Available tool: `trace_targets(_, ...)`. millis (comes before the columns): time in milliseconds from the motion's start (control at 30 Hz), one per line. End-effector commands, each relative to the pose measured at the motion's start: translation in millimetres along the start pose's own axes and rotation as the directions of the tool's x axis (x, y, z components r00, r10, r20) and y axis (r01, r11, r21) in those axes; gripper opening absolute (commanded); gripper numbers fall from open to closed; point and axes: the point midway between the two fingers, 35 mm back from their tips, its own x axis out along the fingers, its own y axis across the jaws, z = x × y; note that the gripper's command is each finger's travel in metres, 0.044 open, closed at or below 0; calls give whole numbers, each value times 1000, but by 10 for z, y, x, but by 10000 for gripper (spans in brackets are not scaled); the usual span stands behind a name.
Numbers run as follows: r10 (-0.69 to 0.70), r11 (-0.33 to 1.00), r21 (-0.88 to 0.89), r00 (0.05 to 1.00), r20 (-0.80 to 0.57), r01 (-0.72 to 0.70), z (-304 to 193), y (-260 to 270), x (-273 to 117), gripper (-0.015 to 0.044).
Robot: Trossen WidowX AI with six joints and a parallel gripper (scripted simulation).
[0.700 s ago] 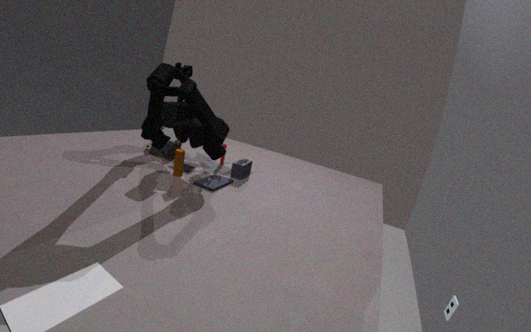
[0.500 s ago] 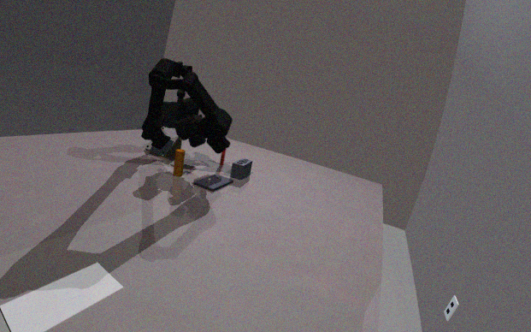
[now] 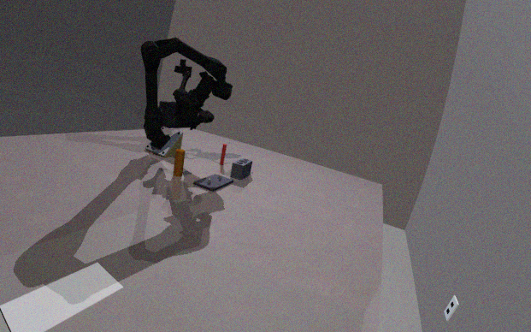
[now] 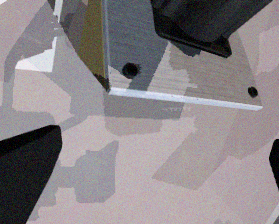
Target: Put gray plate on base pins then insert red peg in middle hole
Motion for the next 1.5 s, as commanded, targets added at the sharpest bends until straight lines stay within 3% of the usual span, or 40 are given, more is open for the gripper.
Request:
trace_targets(0, 288, 957, 3, 956, 52, -289, -71, -66, -159, 440)
trace_targets(100, 454, 890, 0, 889, 59, -455, -127, -138, -268, 440)
trace_targets(467, 464, 886, -1, 885, 46, -464, -172, -9, -411, 440)
trace_targets(733, 468, 884, 3, 884, 7, -468, -143, 997, -1090, 440)
trace_targets(967, 485, 874, 2, 873, 46, -485, 275, 2076, -1450, 440)
trace_targets(1300, 484, 875, 2, 873, 61, -485, 411, 2319, -1457, 440)
trace_targets(1467, 477, 878, 9, 877, 62, -478, 431, 2600, -994, 440)
